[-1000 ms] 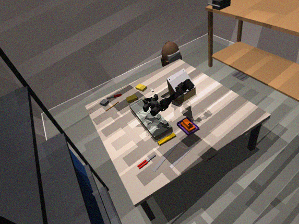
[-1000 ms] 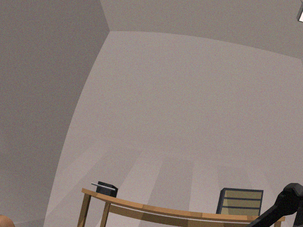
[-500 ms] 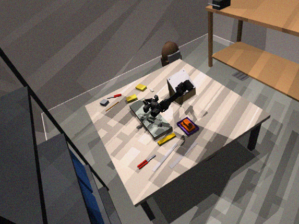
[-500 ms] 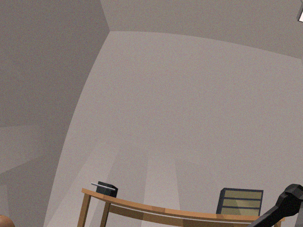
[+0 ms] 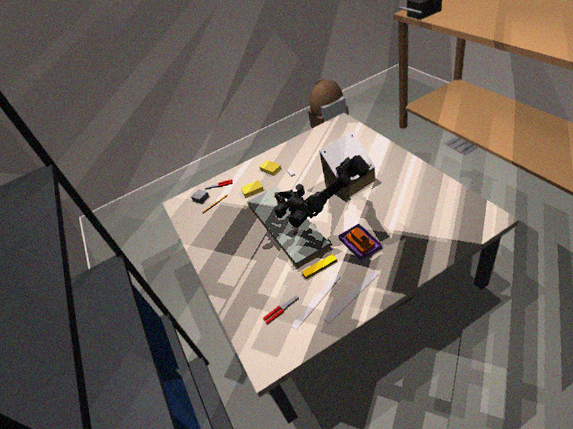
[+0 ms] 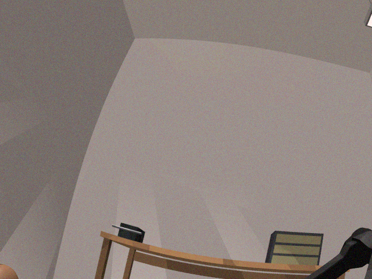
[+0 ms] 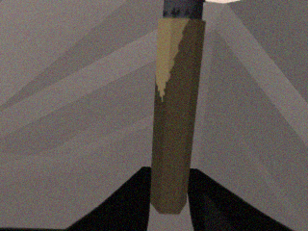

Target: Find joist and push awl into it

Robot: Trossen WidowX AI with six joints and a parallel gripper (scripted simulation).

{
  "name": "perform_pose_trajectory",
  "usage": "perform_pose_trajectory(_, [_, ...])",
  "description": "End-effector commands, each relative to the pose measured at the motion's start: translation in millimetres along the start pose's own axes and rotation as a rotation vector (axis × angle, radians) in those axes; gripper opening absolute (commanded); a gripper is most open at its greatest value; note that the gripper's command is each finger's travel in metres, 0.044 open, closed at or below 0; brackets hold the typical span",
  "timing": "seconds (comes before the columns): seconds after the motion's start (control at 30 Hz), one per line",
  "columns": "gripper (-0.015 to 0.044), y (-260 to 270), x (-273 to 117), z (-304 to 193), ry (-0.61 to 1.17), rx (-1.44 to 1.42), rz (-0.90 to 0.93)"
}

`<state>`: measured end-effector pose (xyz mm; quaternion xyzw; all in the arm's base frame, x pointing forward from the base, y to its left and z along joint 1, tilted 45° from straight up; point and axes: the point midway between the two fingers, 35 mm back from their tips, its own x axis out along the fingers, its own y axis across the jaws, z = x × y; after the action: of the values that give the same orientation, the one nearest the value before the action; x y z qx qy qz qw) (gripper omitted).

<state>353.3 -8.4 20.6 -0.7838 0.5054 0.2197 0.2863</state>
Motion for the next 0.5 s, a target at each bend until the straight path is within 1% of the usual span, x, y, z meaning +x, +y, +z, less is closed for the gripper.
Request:
perform_pose_trajectory(0.0, [0.0, -1.4, -0.2, 0.9, 0.011, 0.008, -0.001])
perform_pose_trajectory(0.47, [0.0, -1.4, -0.8, 13.4, 0.011, 0.008, 0.0])
